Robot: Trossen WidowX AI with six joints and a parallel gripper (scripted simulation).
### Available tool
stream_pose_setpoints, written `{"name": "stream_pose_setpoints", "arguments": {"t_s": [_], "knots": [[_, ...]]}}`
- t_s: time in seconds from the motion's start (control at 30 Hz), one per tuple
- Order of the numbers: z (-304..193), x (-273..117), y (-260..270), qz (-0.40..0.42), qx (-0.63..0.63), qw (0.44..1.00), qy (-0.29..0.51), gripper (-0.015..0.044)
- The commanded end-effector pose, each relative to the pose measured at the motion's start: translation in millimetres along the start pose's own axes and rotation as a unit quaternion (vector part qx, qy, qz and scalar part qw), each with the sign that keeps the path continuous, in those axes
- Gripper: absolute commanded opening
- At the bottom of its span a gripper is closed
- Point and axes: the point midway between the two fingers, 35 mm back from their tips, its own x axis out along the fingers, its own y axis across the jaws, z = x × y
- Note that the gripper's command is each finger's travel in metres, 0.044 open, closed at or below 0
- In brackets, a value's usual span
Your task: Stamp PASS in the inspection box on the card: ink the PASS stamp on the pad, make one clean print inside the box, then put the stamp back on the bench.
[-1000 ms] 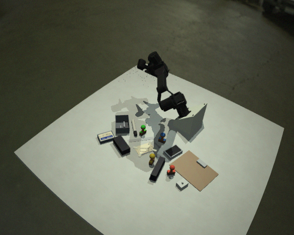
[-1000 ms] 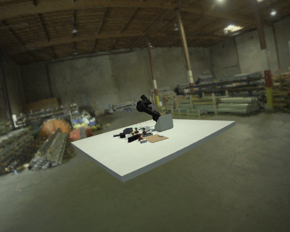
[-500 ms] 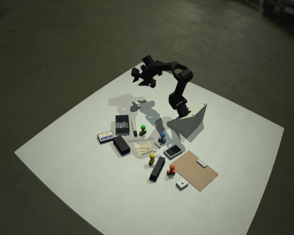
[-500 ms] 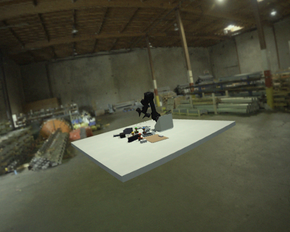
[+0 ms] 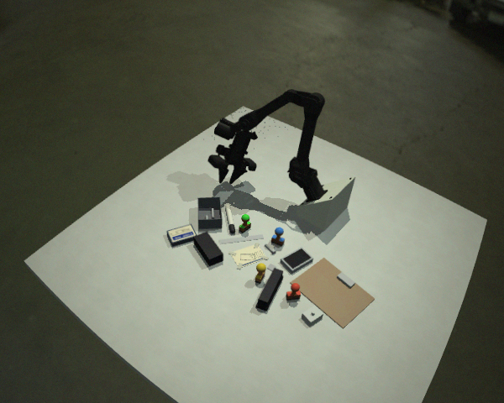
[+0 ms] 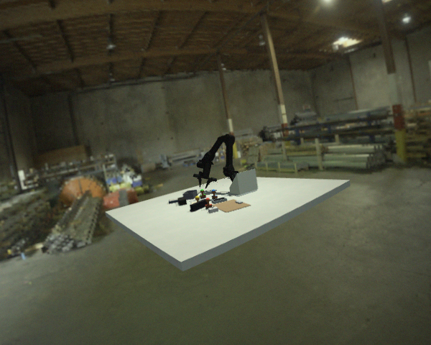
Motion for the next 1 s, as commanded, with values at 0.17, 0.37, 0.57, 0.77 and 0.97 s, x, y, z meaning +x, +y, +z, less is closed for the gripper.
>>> {"name": "stream_pose_setpoints", "arguments": {"t_s": [0.17, 0.37, 0.57, 0.77, 0.97], "knots": [[-71, 23, 29, -0.056, -0.208, 0.967, 0.136, 0.0218], [-125, 22, 43, -0.096, -0.397, 0.891, 0.199, 0.0218], [-170, 9, 55, -0.123, -0.594, 0.766, 0.214, 0.0218], [-208, -15, 69, -0.134, -0.773, 0.595, 0.177, 0.0218], [-217, -22, 72, -0.134, -0.811, 0.547, 0.159, 0.0218]]}}
